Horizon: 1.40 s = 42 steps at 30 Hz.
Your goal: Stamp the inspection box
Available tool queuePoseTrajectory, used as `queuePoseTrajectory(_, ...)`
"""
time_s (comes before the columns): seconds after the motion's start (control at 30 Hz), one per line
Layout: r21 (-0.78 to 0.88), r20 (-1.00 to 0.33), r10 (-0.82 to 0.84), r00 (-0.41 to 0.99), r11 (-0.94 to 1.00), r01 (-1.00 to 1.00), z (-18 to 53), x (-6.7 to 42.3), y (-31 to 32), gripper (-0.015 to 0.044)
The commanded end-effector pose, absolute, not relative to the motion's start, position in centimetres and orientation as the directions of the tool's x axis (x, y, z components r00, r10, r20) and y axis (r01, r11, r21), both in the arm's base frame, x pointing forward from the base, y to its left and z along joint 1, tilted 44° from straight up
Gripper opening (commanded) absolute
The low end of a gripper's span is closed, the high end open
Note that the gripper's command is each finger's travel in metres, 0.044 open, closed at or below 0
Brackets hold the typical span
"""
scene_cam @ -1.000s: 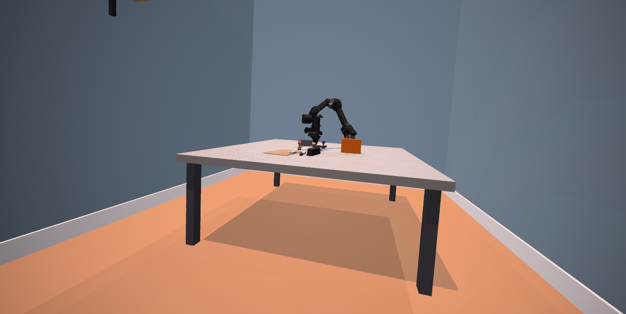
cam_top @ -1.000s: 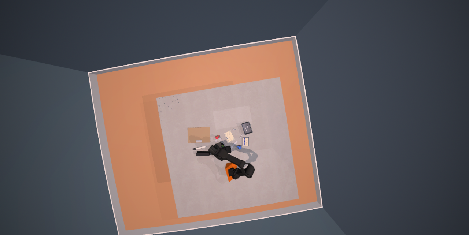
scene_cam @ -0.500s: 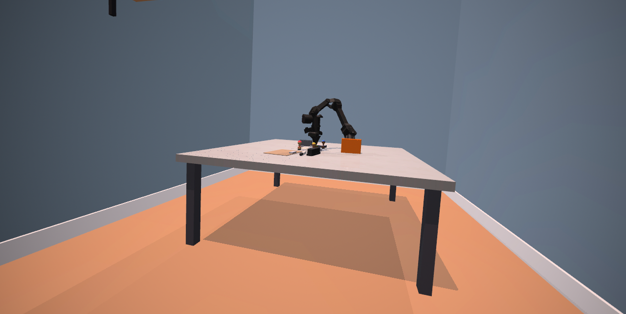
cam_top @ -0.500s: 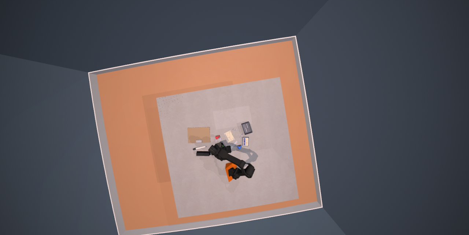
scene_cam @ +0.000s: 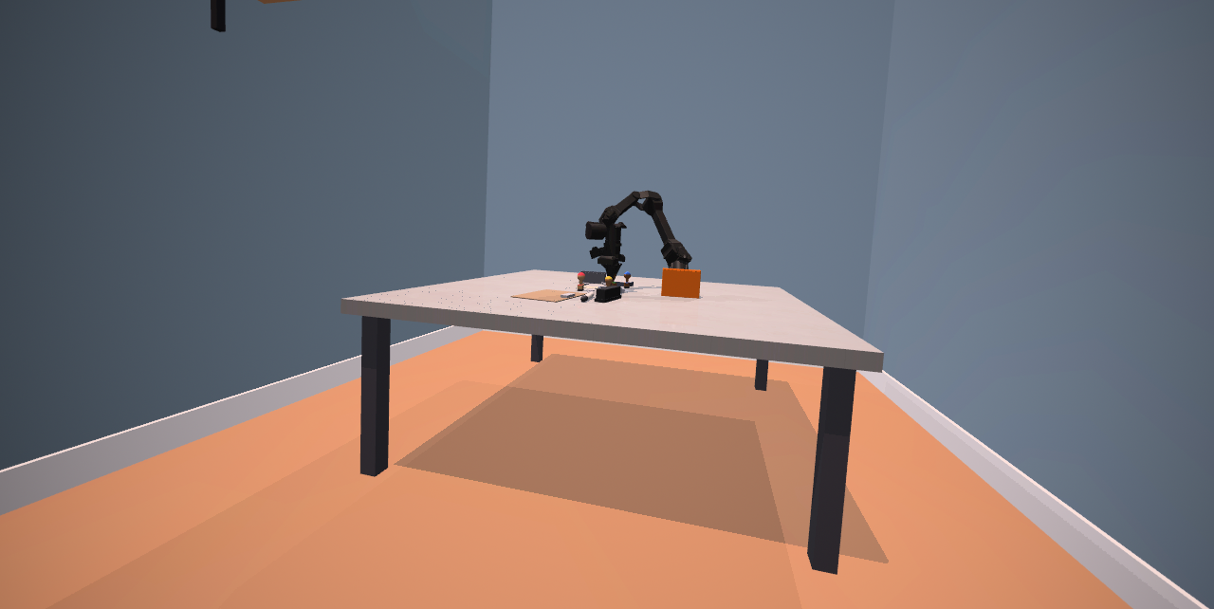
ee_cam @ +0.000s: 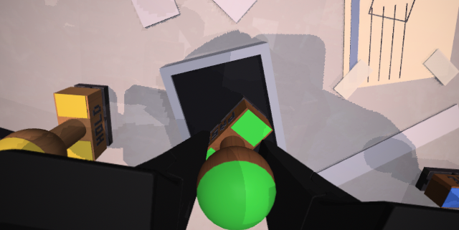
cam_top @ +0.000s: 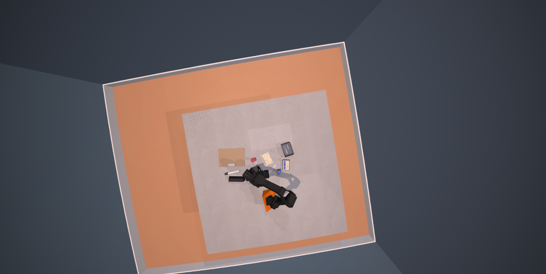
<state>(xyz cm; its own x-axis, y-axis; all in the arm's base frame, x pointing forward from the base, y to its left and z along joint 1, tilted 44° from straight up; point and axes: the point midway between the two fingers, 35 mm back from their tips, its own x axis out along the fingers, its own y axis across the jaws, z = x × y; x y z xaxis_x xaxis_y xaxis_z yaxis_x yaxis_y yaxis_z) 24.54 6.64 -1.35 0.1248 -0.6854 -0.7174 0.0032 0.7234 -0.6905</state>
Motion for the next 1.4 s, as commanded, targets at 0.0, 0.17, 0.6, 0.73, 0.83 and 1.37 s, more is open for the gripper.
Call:
queuePoseTrajectory(0.0, -0.693, -0.715, -0.688, 0.124, 0.721, 0.004, -1.5, 24.6, 6.4, 0.0)
queuePoseTrajectory(0.17, -0.693, -0.715, -0.688, 0.123, 0.721, 0.004, -1.5, 24.6, 6.5, 0.0)
queuePoseTrajectory(0.6, -0.692, -0.716, -0.687, 0.123, 0.722, 0.004, -1.0, 24.5, 6.9, 0.0)
queuePoseTrajectory(0.73, -0.692, -0.716, -0.687, 0.123, 0.722, 0.004, -0.9, 24.5, 7.0, 0.0)
queuePoseTrajectory(0.83, -0.692, -0.716, -0.687, 0.123, 0.722, 0.004, -0.8, 24.4, 7.1, 0.0)
queuePoseTrajectory(1.37, -0.691, -0.717, -0.686, 0.123, 0.723, 0.003, 0.7, 24.3, 8.6, 0.0)
